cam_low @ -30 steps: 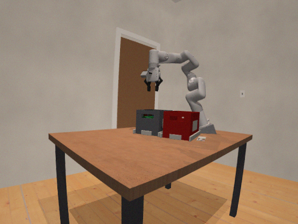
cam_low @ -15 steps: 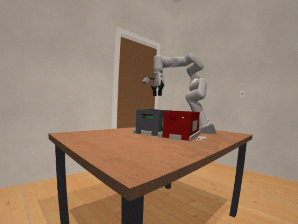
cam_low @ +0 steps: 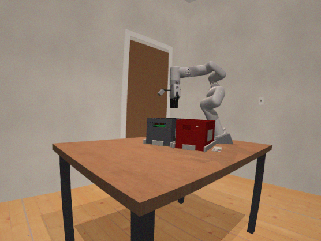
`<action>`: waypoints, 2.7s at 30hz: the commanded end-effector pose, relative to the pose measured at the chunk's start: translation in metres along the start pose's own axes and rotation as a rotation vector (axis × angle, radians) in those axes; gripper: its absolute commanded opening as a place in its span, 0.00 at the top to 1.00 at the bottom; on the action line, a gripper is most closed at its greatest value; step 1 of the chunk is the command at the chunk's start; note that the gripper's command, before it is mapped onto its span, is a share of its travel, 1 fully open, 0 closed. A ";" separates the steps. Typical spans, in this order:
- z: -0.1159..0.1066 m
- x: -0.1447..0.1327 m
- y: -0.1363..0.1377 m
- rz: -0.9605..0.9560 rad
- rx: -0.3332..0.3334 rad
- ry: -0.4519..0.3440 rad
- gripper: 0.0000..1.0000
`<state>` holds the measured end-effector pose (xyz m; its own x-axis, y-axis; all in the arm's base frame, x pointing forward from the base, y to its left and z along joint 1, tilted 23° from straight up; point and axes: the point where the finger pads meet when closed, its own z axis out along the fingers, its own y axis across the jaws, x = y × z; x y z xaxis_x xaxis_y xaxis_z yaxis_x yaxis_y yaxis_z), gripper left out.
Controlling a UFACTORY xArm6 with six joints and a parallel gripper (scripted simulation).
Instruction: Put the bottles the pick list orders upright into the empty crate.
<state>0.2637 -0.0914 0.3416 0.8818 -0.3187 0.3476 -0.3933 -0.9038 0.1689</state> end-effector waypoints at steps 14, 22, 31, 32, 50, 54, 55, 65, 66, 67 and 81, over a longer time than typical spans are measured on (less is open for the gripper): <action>0.028 -0.050 0.036 0.001 0.003 0.007 0.35; 0.028 -0.050 0.036 0.001 0.003 0.007 0.35; 0.037 -0.050 0.036 0.001 0.003 0.007 0.35; 0.037 -0.050 0.036 0.001 0.003 0.007 0.35; 0.059 -0.050 0.036 0.001 0.003 0.007 0.35; 0.064 -0.050 0.036 0.001 0.003 0.007 0.35; 0.065 -0.050 0.036 0.001 0.003 0.007 0.35; 0.077 -0.049 0.036 0.001 0.003 0.007 0.35; 0.077 -0.049 0.036 0.001 0.003 0.007 0.35; 0.079 -0.049 0.036 0.001 0.003 0.007 0.35; 0.097 -0.049 0.036 0.001 0.003 0.007 0.35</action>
<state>0.2296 -0.1344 0.2431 0.8806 -0.3183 0.3512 -0.3930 -0.9045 0.1656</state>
